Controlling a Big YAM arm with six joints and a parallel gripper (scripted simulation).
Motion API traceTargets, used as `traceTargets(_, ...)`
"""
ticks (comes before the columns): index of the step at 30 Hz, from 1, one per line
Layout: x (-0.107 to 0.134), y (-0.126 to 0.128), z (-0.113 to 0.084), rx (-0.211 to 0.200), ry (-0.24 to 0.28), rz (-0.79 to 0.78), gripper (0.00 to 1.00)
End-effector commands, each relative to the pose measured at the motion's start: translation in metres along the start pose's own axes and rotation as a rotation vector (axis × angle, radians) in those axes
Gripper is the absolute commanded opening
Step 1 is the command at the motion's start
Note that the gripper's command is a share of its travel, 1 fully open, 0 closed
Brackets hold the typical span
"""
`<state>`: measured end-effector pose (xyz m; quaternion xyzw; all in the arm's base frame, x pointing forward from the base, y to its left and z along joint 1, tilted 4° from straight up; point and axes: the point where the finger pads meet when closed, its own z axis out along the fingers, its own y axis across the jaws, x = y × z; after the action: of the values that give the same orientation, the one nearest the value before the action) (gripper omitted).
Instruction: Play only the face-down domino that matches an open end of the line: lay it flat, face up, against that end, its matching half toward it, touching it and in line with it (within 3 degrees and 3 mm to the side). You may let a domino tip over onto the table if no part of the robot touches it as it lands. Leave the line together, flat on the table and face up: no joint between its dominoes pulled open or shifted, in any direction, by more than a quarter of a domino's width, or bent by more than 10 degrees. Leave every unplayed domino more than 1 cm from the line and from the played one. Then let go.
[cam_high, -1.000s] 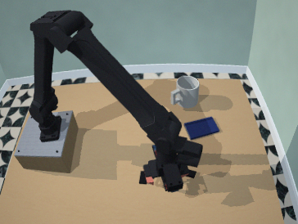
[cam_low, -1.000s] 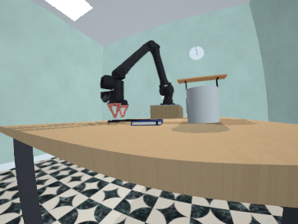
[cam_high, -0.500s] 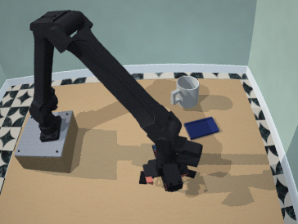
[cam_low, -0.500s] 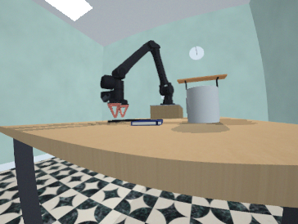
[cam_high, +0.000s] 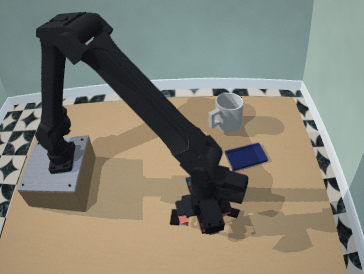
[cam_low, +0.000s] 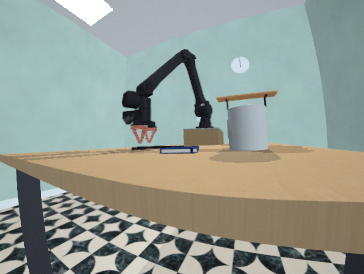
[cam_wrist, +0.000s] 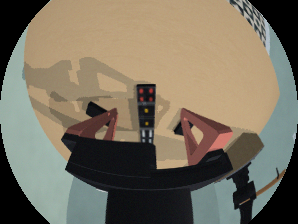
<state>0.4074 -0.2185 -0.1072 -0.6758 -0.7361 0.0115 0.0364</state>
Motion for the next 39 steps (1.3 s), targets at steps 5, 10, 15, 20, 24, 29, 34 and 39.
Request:
traceTargets(5,-0.013,0.022,-0.025,-0.050,-0.039,0.002,0.94)
traceTargets(10,-0.014,0.024,-0.028,-0.054,-0.043,0.002,0.94)
traceTargets(15,-0.006,0.010,-0.024,-0.023,-0.017,0.000,0.94)
traceTargets(20,-0.011,0.018,-0.066,-0.042,-0.033,0.001,0.94)
traceTargets(24,-0.014,0.022,-0.092,-0.053,-0.042,0.002,0.94)
traceTargets(29,-0.014,0.022,-0.092,-0.053,-0.042,0.002,0.94)
traceTargets(34,-0.009,0.014,-0.082,-0.047,-0.034,0.001,0.94)
traceTargets(39,-0.011,0.018,-0.085,-0.059,-0.045,0.002,0.94)
